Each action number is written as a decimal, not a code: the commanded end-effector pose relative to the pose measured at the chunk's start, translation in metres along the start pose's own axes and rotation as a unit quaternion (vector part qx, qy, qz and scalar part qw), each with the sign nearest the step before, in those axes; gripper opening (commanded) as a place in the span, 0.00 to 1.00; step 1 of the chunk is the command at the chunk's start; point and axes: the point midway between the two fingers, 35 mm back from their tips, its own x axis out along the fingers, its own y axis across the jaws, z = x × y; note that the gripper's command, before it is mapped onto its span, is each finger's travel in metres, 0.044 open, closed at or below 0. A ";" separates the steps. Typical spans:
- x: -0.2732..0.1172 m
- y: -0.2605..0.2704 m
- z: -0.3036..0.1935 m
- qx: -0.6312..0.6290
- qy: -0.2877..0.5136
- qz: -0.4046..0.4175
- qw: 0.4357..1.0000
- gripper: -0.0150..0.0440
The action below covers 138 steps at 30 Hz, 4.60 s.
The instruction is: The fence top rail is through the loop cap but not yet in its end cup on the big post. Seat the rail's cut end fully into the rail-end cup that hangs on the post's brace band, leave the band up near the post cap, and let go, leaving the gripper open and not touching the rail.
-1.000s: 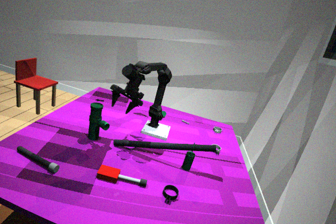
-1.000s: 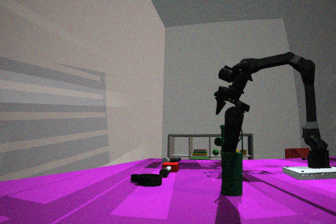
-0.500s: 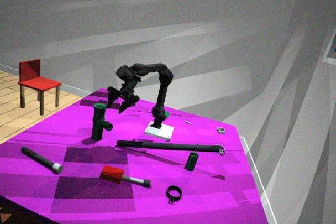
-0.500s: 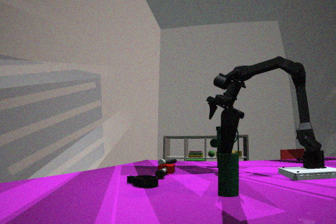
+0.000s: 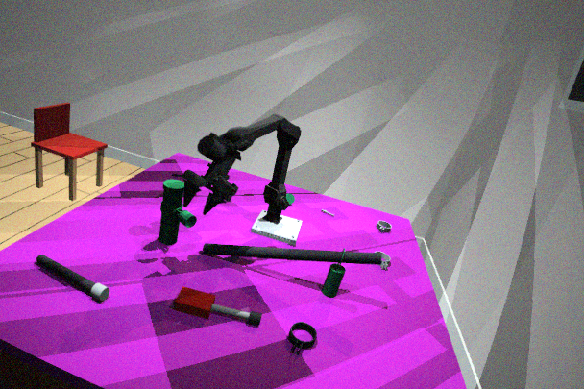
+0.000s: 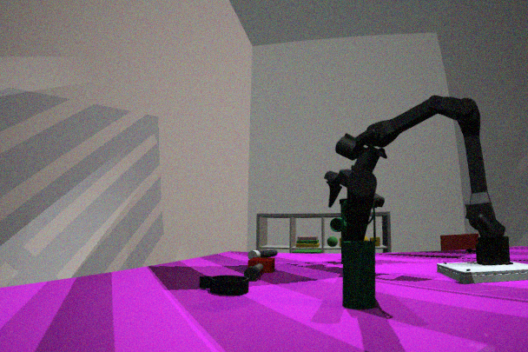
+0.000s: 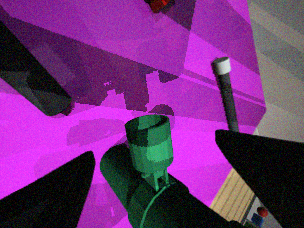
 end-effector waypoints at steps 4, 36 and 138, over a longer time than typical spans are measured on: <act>0.013 0.001 0.000 -0.002 -0.002 0.003 1.000 1.00; 0.065 0.002 0.001 -0.002 -0.001 0.001 1.000 1.00; 0.047 0.039 -0.010 -0.207 -0.118 0.004 0.971 0.25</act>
